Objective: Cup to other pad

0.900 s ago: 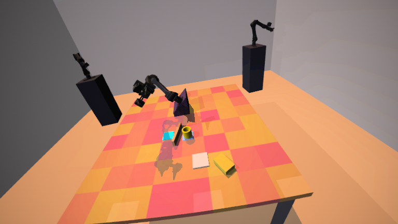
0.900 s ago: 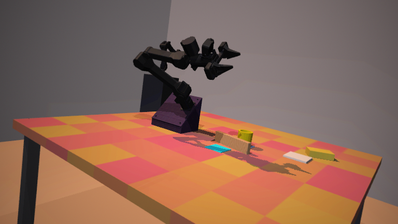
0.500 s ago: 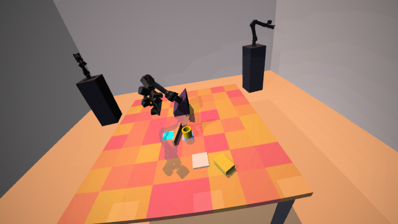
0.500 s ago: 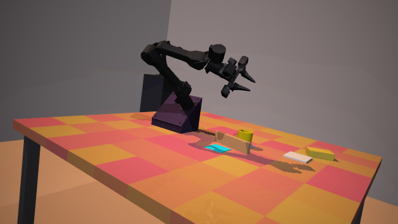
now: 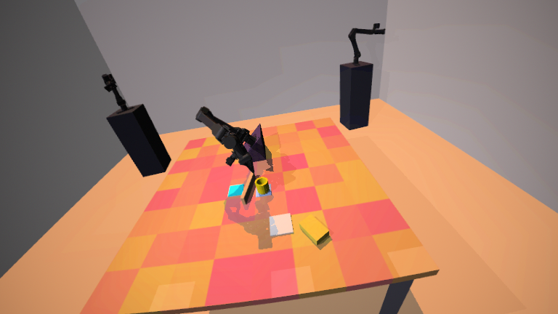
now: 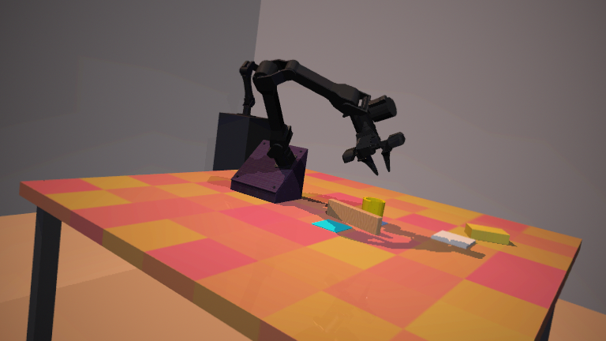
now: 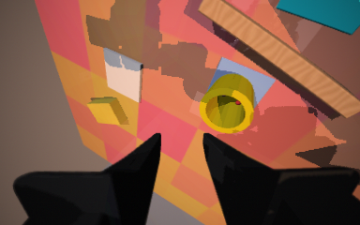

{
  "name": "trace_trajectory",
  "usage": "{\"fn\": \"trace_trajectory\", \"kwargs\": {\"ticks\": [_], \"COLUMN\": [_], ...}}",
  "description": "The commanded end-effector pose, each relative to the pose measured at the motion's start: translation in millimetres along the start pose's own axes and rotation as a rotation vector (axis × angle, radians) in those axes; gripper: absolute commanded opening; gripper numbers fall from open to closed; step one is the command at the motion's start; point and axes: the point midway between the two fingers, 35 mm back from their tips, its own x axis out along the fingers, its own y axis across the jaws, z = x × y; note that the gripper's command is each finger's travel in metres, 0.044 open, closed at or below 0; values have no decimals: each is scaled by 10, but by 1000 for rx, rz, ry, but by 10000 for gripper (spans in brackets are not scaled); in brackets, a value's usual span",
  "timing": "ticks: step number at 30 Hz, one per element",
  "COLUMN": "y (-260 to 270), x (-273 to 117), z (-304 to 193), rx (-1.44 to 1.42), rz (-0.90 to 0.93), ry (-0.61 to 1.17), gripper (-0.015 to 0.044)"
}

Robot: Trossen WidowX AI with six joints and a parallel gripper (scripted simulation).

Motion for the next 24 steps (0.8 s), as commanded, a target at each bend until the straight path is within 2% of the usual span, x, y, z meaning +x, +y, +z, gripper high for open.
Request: {"fn": "trace_trajectory", "kwargs": {"ticks": [1, 5, 24], "y": [-474, -587, -629], "x": [440, 485, 557], "z": [-322, -340, -304], "rx": [253, 289, 289], "rz": [-386, -440, -440], "ry": [-237, -318, -317], "gripper": [166, 166, 166]}}
